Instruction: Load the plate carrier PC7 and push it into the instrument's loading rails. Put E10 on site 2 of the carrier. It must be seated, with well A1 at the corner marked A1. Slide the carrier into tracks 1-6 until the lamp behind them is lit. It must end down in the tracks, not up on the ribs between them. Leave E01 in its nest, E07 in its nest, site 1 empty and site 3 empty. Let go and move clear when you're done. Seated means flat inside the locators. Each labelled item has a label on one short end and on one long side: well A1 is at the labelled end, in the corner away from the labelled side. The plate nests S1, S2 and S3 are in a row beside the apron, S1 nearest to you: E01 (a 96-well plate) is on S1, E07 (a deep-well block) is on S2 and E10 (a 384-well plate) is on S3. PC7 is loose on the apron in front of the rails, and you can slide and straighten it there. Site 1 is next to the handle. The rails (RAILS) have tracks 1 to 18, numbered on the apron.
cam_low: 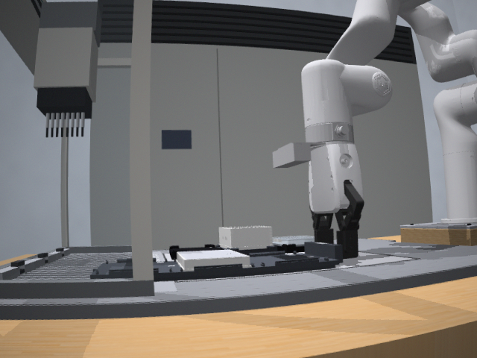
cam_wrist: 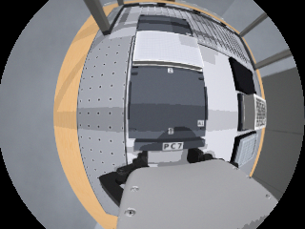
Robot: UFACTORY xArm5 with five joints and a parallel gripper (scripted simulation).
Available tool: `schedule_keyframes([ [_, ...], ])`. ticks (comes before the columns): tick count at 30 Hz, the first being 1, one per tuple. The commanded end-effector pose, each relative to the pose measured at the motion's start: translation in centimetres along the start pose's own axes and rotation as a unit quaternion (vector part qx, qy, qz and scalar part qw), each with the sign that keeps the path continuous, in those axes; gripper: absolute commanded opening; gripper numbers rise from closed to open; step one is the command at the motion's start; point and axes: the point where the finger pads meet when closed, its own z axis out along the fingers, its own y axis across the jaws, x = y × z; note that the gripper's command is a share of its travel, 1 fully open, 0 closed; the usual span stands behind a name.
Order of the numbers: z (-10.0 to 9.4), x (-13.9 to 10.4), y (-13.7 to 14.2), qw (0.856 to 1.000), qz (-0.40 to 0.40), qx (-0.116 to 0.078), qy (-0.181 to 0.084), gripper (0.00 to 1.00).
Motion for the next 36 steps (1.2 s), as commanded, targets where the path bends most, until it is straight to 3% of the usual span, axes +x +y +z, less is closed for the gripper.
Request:
schedule_keyframes([
  [1,-0.1,0.5,0.0,1.000,0.000,0.001,0.002,0.81],
  [36,-0.1,3.6,0.0,1.000,0.000,0.001,0.002,0.81],
])
